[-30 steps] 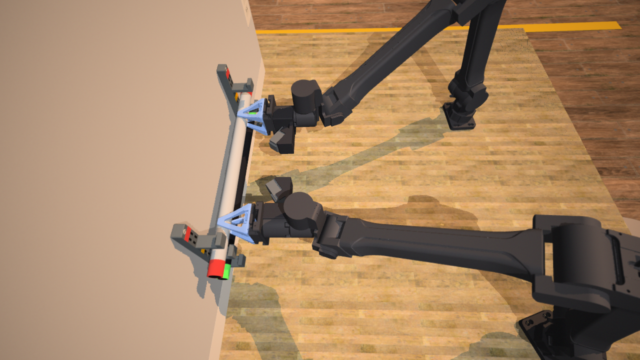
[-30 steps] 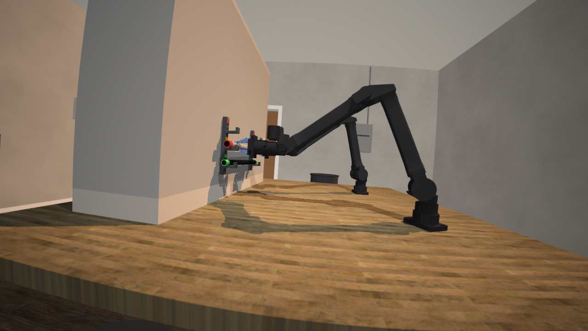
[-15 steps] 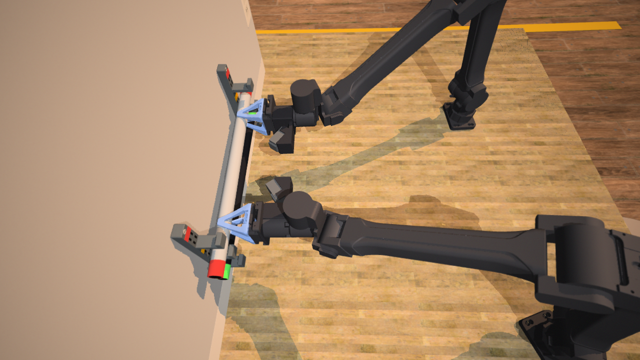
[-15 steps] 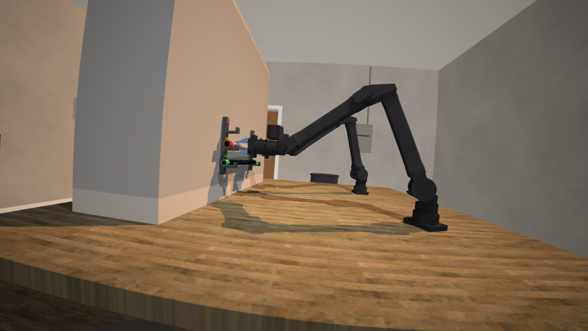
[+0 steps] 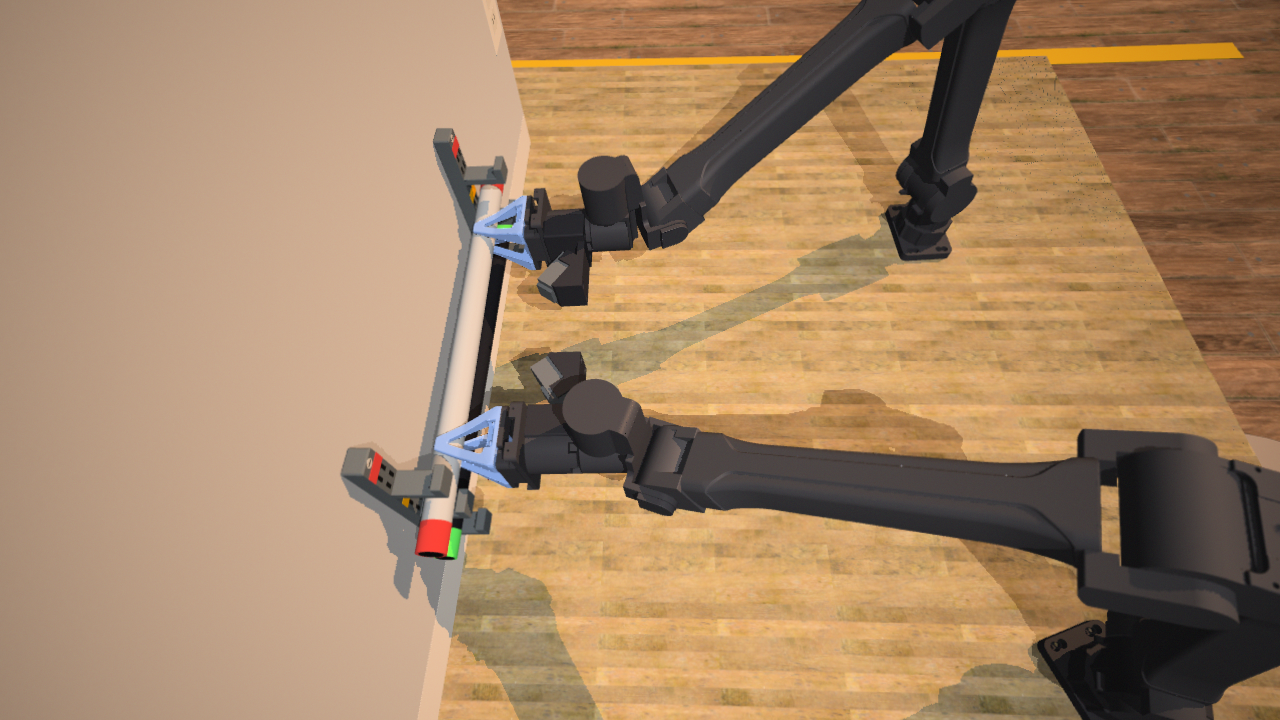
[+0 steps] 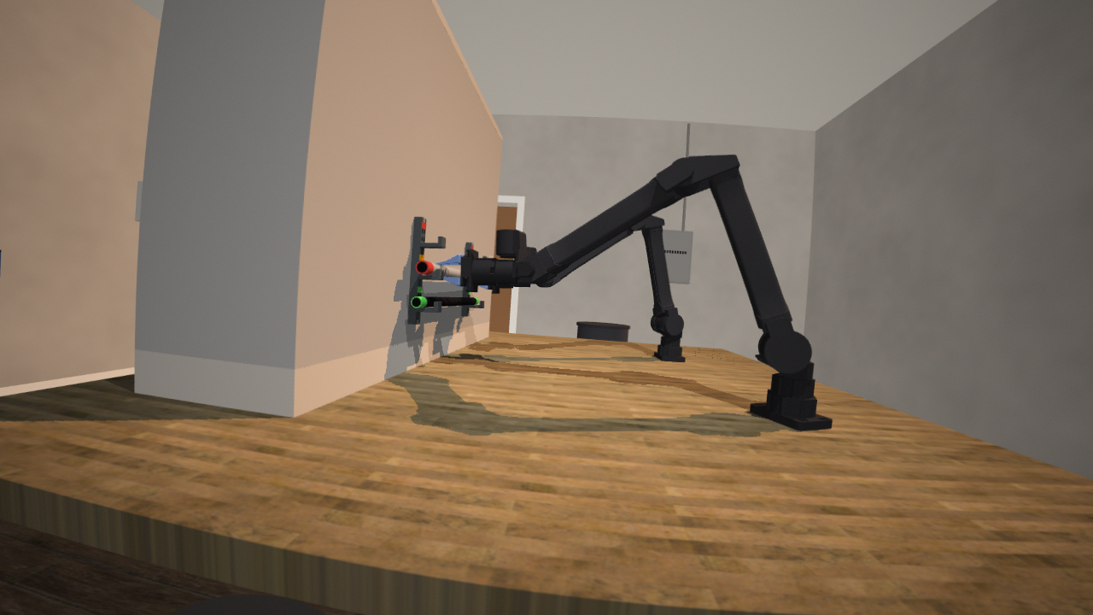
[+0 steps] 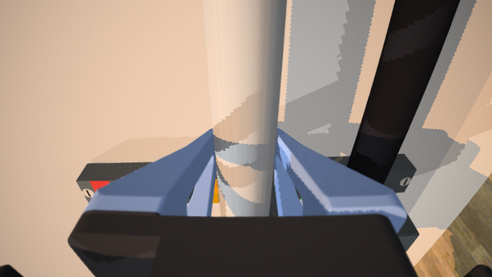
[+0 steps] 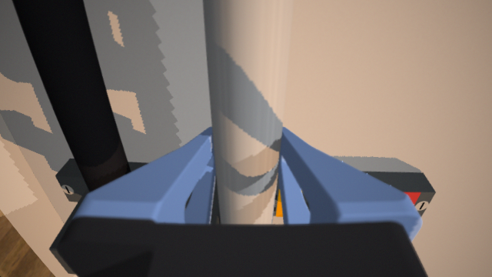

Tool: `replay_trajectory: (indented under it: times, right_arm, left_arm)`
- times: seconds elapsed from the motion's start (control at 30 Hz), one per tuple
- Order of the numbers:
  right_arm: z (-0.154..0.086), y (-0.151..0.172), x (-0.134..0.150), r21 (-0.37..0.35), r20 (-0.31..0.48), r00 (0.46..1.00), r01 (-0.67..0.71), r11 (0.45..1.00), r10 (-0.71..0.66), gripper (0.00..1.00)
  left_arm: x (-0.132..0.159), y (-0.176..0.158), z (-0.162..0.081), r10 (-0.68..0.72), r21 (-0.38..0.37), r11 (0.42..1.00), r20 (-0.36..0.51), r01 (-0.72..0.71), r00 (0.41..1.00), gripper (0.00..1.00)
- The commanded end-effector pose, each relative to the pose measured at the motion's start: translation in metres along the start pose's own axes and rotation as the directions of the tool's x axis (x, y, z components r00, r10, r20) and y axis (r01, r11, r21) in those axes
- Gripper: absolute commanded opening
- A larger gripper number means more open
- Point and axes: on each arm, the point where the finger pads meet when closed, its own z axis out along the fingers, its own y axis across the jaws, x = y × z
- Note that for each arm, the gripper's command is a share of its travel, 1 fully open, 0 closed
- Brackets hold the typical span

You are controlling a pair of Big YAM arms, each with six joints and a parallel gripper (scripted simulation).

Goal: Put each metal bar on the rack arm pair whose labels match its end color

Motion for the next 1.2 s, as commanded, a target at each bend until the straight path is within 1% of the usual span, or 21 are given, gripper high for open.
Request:
replay_trajectory:
  times: [0.0,1.17]
  right_arm:
    - [0.013,-0.060,0.014,0.082,-0.027,0.999,-0.033,0.996,0.035,0.00]
    - [0.008,-0.090,0.016,0.082,-0.027,0.999,-0.033,0.996,0.035,0.00]
  left_arm:
    - [-0.003,0.061,0.004,-0.037,-0.080,0.996,0.000,0.037,0.999,0.00]
    - [-0.005,0.090,0.006,-0.037,-0.080,0.996,0.000,0.037,0.999,0.00]
